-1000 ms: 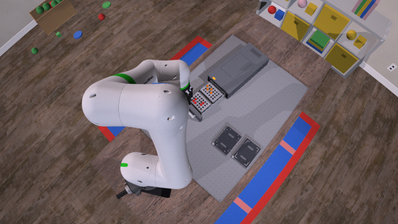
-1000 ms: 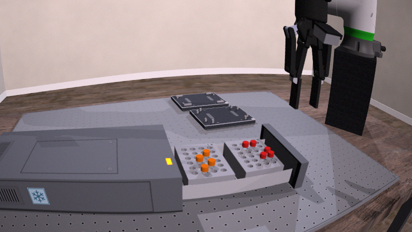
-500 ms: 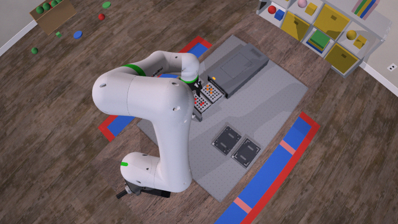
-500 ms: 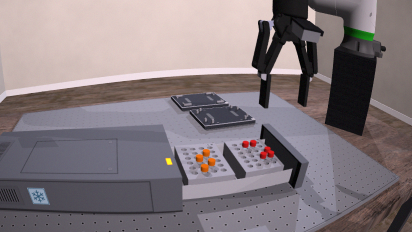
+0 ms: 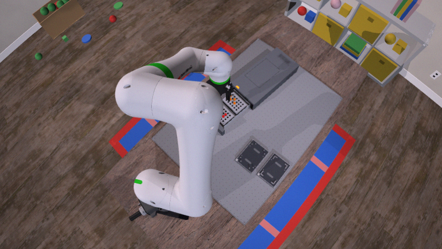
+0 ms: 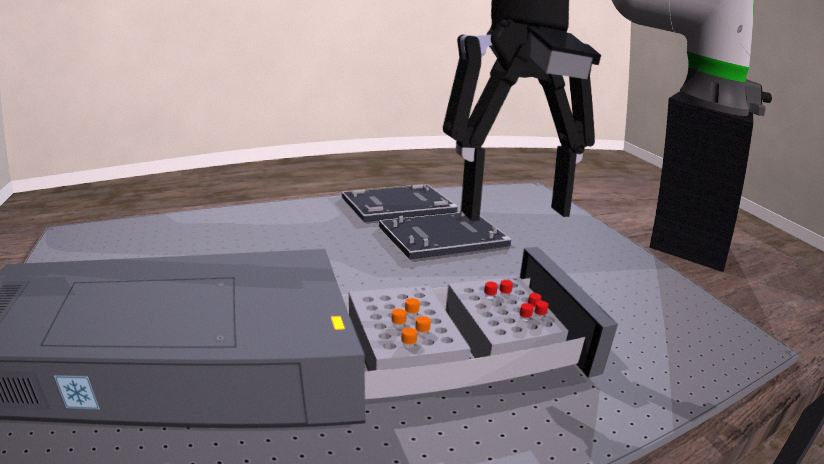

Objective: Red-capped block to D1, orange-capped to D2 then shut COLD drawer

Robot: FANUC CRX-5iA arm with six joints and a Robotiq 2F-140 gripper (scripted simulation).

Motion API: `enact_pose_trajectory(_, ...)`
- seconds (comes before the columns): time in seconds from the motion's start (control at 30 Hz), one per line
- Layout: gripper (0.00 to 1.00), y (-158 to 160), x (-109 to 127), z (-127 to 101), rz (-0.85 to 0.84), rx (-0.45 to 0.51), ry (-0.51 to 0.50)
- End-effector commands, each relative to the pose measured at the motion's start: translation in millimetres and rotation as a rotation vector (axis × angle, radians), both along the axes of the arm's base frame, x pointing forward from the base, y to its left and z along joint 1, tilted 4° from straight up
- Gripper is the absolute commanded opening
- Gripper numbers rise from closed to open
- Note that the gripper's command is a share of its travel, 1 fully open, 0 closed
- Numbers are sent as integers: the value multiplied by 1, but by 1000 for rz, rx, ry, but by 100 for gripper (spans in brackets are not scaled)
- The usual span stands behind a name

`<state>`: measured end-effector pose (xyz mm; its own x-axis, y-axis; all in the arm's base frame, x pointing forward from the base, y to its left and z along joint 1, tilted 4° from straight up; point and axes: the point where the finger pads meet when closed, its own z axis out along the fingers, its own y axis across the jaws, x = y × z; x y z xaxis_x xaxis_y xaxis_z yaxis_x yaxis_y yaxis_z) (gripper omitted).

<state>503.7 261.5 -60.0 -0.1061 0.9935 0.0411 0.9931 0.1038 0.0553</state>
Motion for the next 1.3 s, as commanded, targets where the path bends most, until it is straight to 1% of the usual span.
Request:
enact_pose_trajectory(0.0, 66, 1, 9, 1, 0, 1, 0)
enact_pose_trajectory(0.43, 66, 7, 63, 3, 0, 1, 0)
enact_pose_trajectory(0.5, 66, 7, 63, 3, 0, 1, 0)
enact_pose_trajectory(0.93, 66, 13, 115, 4, 0, 1, 0)
enact_pose_trajectory(1.27, 66, 13, 113, 4, 0, 1, 0)
